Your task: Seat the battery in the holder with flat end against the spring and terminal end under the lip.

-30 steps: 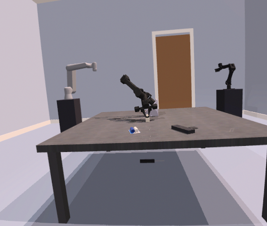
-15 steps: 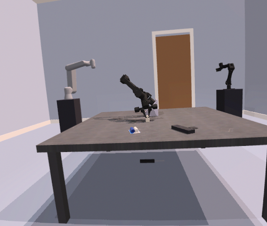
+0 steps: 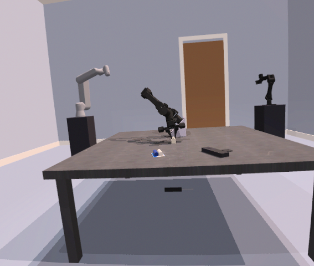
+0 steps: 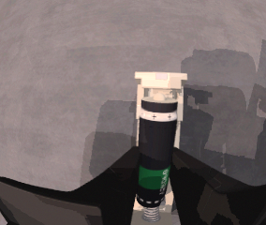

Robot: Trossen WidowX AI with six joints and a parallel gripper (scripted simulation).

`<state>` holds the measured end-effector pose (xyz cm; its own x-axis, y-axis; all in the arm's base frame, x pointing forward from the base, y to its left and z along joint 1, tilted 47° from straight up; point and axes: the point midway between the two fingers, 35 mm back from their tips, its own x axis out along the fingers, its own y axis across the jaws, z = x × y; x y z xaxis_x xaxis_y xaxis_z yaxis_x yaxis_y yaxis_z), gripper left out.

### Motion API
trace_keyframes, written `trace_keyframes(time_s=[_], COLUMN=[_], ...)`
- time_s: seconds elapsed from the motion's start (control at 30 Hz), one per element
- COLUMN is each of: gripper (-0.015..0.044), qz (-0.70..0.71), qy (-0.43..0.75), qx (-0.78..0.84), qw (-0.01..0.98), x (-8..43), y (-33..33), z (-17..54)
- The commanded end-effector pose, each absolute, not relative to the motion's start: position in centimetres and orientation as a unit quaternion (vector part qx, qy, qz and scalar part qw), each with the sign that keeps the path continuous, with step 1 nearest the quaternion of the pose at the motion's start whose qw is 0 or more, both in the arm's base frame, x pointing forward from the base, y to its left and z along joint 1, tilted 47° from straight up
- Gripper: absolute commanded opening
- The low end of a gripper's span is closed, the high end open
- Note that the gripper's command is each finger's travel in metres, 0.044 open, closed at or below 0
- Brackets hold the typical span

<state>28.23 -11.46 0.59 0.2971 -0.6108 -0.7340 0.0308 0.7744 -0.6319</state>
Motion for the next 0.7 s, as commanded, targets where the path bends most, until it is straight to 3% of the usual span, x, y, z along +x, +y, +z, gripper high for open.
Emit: trace_keyframes(time_s=[0.0,0.67], gripper=[0.006,0.006], qz=[-0.211,-0.225], qy=[0.572,0.61], qx=[-0.258,-0.238], qw=[0.75,0.721], x=[27.71,28.02], y=[-11.47,-11.72], z=[-0.02,-0.1])
